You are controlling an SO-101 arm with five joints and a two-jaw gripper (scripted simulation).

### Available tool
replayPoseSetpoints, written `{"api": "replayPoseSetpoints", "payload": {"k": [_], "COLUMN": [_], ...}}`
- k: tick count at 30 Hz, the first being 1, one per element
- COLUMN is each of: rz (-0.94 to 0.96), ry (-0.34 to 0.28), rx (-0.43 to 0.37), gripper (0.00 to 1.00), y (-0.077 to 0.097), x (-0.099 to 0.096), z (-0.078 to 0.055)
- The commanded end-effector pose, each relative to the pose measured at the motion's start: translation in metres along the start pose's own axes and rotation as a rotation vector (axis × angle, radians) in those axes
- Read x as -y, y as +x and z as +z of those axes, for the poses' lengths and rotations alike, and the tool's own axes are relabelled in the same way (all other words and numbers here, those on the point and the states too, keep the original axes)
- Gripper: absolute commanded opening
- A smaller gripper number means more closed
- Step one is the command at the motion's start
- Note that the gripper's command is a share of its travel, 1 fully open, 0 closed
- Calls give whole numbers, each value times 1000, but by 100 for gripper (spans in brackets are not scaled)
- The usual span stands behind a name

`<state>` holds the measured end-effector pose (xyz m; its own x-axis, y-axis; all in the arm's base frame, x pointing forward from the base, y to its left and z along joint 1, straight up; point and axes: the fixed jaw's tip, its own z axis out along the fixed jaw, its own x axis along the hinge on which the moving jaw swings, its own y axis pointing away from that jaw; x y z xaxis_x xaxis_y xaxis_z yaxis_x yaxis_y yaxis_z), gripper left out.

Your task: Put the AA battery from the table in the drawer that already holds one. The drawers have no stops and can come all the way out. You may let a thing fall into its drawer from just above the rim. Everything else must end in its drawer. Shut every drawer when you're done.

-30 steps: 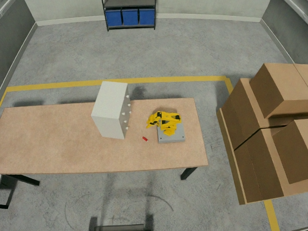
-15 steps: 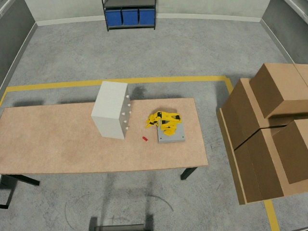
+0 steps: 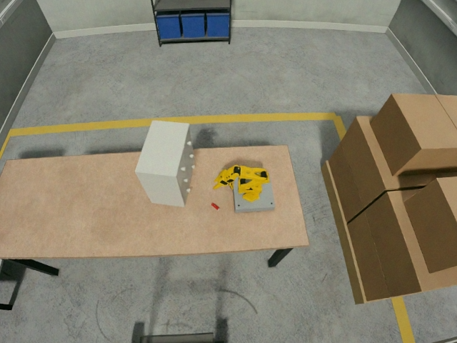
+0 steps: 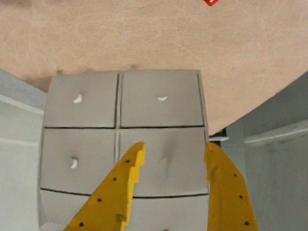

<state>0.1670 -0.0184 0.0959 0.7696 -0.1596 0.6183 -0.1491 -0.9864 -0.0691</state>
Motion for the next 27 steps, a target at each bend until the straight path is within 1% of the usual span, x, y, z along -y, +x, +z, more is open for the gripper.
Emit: {"api": "replayPoseSetpoints", "payload": {"k": [1, 9, 11, 26, 27], "rz": [96, 296, 296, 671, 671], "ry": [4, 2, 2, 0, 0], "rx": [-23, -23, -23, -26, -26], "gripper": [21, 21, 21, 21, 21], "y": [3, 2, 2, -1, -1], "x": [0, 0, 0, -1, -1], "z": [-2, -2, -2, -2, -2]}}
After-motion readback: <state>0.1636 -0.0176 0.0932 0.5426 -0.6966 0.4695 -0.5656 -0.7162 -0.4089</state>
